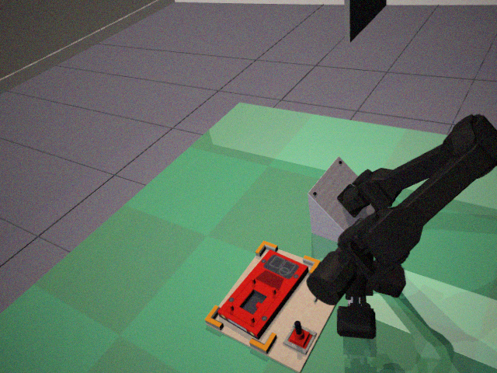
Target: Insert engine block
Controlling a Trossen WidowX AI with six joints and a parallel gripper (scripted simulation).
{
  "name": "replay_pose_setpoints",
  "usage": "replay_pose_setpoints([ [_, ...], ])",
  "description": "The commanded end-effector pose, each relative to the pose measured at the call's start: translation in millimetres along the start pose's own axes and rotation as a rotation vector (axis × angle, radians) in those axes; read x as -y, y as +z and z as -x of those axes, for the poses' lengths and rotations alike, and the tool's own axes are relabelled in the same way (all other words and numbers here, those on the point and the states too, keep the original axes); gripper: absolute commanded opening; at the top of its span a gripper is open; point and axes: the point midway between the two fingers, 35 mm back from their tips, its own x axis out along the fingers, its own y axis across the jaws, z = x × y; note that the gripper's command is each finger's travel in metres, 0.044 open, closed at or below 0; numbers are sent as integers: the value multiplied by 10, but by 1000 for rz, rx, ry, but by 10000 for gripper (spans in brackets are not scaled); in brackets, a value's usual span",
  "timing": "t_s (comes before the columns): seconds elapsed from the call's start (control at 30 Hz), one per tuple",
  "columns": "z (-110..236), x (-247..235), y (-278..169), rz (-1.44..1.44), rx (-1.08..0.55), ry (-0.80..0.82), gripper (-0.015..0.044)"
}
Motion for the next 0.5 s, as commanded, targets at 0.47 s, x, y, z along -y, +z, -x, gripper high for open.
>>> replay_pose_setpoints([
  [0.47,570,-51,-14,35,0,10,0],
])
